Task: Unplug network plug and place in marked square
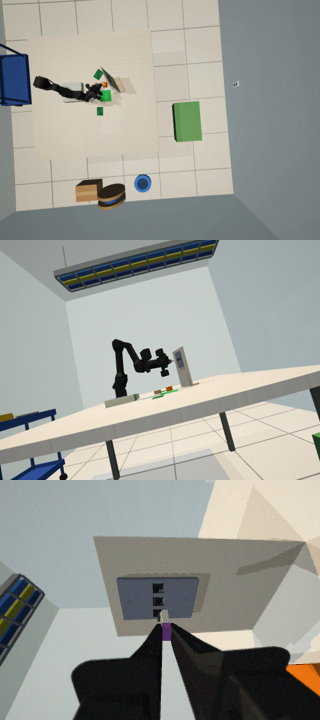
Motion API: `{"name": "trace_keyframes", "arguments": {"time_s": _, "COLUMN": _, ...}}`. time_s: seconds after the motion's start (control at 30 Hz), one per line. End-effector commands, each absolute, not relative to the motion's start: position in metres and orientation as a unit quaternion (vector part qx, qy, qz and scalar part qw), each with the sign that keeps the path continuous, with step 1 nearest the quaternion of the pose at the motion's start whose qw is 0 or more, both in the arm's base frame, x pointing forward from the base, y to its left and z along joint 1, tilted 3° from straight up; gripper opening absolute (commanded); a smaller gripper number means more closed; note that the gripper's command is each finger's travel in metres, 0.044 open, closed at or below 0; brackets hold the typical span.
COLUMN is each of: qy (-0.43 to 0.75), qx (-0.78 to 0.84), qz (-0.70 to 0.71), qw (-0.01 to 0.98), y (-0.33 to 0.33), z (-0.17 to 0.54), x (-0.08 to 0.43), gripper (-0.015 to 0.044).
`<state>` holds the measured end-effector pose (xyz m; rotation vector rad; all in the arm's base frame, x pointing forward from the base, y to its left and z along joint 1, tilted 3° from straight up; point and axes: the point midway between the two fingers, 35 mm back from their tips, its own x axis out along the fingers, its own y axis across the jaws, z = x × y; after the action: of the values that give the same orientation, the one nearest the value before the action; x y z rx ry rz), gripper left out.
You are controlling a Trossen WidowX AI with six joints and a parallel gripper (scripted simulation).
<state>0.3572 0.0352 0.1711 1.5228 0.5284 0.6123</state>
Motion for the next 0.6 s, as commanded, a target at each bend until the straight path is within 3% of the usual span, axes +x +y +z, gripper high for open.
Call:
{"name": "trace_keyframes", "arguments": {"time_s": 0.0, "qy": 0.236, "qx": 0.673, "qz": 0.269, "qw": 0.648, "y": 0.034, "z": 0.169, "x": 0.353, "gripper": 0.0000}}
{"name": "trace_keyframes", "arguments": {"time_s": 0.57, "qy": 0.234, "qx": 0.671, "qz": 0.269, "qw": 0.650, "y": 0.030, "z": 0.186, "x": 0.348, "gripper": 0.0000}}
